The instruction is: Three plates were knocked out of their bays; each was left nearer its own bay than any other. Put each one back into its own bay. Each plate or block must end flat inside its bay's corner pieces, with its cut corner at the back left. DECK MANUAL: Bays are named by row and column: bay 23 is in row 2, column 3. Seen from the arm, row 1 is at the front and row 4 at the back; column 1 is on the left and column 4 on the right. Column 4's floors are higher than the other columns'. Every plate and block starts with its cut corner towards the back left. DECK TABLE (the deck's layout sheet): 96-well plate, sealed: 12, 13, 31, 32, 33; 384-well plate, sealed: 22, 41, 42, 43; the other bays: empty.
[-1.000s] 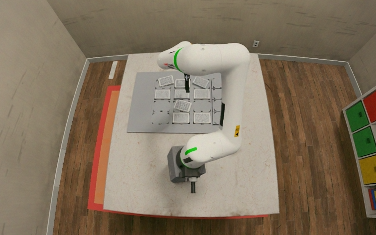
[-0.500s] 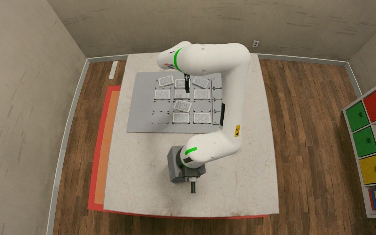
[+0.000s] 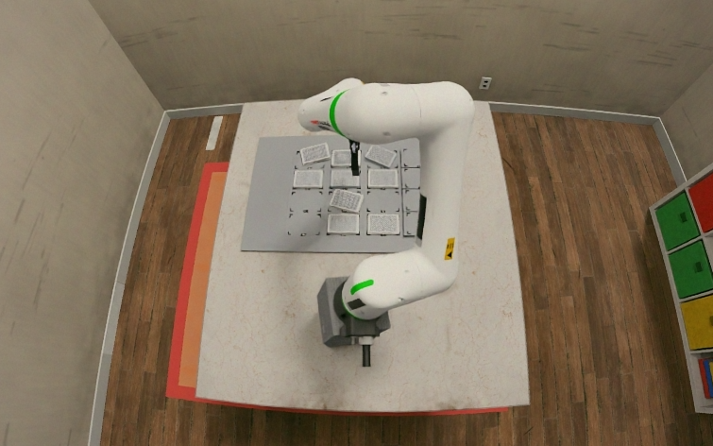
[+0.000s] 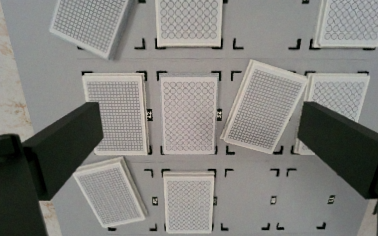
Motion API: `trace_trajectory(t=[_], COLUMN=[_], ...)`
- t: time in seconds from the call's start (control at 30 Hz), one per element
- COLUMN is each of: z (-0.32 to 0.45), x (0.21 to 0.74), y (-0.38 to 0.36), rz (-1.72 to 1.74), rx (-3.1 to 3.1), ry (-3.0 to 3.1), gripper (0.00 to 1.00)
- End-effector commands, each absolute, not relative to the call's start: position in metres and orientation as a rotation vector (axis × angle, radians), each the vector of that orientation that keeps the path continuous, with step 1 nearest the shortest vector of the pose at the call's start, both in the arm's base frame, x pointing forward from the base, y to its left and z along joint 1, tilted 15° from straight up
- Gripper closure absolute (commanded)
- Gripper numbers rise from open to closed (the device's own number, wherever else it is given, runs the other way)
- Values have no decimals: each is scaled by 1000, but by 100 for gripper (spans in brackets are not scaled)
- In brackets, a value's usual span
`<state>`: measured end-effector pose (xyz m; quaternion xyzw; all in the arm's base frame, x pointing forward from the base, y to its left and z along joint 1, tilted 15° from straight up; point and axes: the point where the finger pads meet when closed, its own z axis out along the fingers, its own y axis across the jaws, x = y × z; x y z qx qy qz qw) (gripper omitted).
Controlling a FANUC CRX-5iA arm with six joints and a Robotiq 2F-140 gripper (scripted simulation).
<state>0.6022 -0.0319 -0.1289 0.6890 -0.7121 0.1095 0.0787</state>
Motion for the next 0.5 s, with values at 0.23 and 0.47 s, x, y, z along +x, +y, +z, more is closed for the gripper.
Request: trace_trajectory(t=[0.23,0.47], z=[-128,-122], x=[603,602], y=[-32,-55], rz=[330,329], rx=[2064,2064], ry=[-2132,-2132], gripper=[0,0])
